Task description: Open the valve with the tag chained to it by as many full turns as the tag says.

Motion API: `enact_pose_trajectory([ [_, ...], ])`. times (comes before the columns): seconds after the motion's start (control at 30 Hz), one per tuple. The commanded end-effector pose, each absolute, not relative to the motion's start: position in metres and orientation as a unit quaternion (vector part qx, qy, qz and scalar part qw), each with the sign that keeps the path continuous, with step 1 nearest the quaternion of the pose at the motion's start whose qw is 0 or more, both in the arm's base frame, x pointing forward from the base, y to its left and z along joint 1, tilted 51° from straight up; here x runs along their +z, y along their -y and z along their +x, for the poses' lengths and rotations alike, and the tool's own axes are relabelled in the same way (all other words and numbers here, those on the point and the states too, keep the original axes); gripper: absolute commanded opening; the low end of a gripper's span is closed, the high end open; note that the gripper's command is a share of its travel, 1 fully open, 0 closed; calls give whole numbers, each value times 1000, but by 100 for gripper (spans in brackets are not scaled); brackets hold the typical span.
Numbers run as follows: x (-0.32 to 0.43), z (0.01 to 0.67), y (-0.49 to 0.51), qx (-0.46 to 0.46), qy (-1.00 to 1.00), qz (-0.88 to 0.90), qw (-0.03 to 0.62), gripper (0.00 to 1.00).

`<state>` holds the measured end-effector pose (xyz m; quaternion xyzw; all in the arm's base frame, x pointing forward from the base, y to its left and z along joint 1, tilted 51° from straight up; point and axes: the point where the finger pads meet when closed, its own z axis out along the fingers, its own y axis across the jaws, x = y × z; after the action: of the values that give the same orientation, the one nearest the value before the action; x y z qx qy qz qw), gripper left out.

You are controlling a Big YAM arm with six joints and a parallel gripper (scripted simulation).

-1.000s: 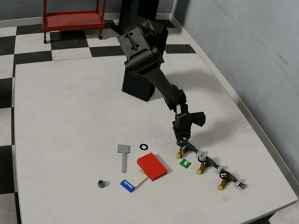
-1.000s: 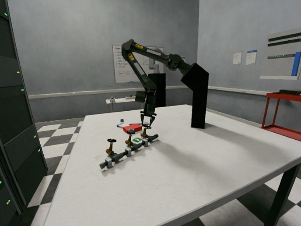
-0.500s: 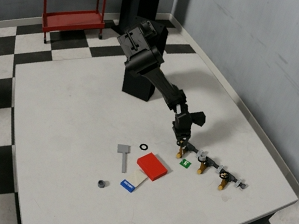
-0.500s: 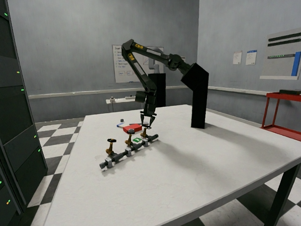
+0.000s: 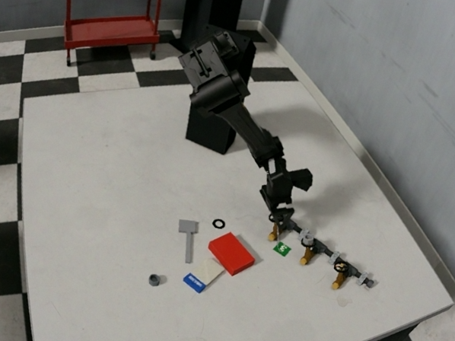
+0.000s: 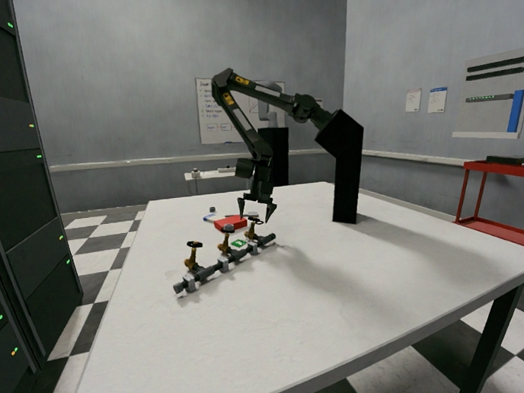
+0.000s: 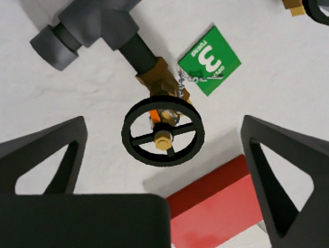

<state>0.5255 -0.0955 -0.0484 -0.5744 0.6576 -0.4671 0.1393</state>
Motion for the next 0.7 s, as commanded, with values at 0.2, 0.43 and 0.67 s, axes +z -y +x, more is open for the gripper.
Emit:
enact_pose_trajectory([
  [0.2,-47,523,98,-471,-651,-579,135,100],
  [0.43,-47,523,98,-471,-651,-579,135,100],
  [0.67,-47,523,98,-465,-672,-555,153,100],
])
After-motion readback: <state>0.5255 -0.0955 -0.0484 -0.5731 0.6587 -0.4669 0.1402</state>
